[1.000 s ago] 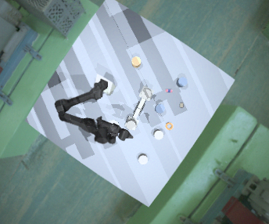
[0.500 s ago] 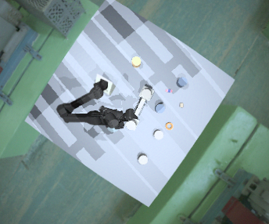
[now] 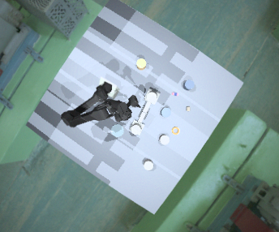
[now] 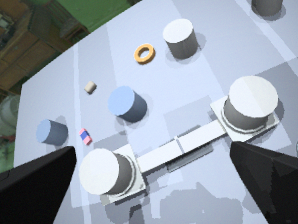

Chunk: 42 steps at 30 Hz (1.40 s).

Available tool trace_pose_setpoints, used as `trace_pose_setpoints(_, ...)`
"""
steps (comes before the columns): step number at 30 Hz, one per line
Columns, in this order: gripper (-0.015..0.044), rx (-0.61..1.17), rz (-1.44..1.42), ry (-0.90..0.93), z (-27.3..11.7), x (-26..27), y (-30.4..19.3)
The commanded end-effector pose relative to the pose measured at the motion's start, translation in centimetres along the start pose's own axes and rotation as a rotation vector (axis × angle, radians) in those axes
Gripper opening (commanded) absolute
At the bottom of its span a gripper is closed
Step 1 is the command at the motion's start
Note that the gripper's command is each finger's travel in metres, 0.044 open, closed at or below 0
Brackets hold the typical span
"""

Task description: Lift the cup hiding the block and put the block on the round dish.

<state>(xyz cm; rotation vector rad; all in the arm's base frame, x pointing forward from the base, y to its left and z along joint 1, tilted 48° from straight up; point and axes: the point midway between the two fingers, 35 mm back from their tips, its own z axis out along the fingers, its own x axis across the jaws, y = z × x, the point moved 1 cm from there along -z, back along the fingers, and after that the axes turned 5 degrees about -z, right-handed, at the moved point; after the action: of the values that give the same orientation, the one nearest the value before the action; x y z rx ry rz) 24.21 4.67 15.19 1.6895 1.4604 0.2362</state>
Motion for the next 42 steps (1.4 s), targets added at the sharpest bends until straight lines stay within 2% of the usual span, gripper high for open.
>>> trace_pose_setpoints(1,0.0440,0.006,-0.130,-0.026,-0.2,0.4,-1.5)
trace_pose_setpoints(14,0.0440,-0.027,-0.544,-0.108,-1.1,0.6,-5.5)
trace_pose_setpoints(21,0.0440,-0.033,-0.581,-0.116,-1.2,0.5,-5.8)
trace_pose_setpoints(42,0.0440,0.178,0.009,-0.301,3.0,-1.9,-0.8)
